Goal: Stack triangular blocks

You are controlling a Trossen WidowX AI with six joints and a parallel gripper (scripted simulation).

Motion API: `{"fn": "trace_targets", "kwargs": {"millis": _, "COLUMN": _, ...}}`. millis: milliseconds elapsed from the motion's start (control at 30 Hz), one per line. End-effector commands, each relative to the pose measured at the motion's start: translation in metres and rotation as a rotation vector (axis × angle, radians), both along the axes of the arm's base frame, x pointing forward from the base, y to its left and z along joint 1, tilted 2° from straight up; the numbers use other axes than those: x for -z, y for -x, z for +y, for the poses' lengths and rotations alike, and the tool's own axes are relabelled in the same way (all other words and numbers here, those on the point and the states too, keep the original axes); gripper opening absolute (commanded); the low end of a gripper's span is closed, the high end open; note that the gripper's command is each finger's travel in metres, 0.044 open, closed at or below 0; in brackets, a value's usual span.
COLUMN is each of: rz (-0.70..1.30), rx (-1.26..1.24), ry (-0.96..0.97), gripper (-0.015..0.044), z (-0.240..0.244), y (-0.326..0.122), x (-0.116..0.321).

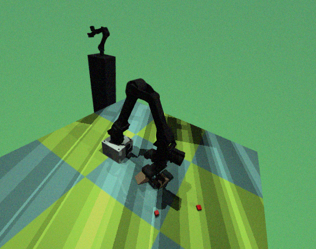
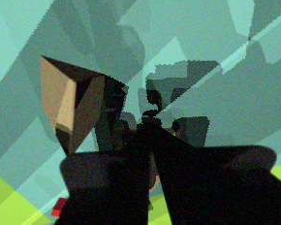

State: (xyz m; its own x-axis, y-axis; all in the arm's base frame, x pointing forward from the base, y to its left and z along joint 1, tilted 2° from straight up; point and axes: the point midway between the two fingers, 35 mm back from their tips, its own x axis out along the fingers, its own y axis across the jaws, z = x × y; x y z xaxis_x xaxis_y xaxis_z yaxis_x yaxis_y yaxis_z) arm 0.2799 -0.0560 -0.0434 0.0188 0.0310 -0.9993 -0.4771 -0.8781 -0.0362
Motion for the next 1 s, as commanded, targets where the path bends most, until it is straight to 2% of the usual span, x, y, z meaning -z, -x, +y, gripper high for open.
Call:
{"fn": "trace_targets", "kwargs": {"millis": 0, "rz": 0.003, "rx": -0.001, "ry": 0.003, "gripper": 0.0, "z": -0.006, "y": -0.009, "x": 0.001}}
{"fn": "trace_targets", "kwargs": {"millis": 367, "rz": 0.001, "rx": -0.001, "ry": 0.004, "gripper": 0.0, "z": -0.02, "y": -0.034, "x": -0.002}}
{"fn": "trace_targets", "kwargs": {"millis": 567, "rz": -0.002, "rx": 0.0, "ry": 0.002, "gripper": 0.0, "z": -0.017, "y": -0.027, "x": -0.078}}
{"fn": "trace_targets", "kwargs": {"millis": 667, "rz": -0.003, "rx": 0.0, "ry": 0.002, "gripper": 0.0, "z": -0.017, "y": -0.026, "x": -0.081}}
{"fn": "trace_targets", "kwargs": {"millis": 767, "rz": 0.008, "rx": 0.054, "ry": 0.016, "gripper": 0.0079, "z": -0.017, "y": -0.033, "x": -0.074}}
{"fn": "trace_targets", "kwargs": {"millis": 967, "rz": 0.14, "rx": 0.494, "ry": 0.184, "gripper": 0.0236, "z": -0.006, "y": -0.054, "x": -0.07}}
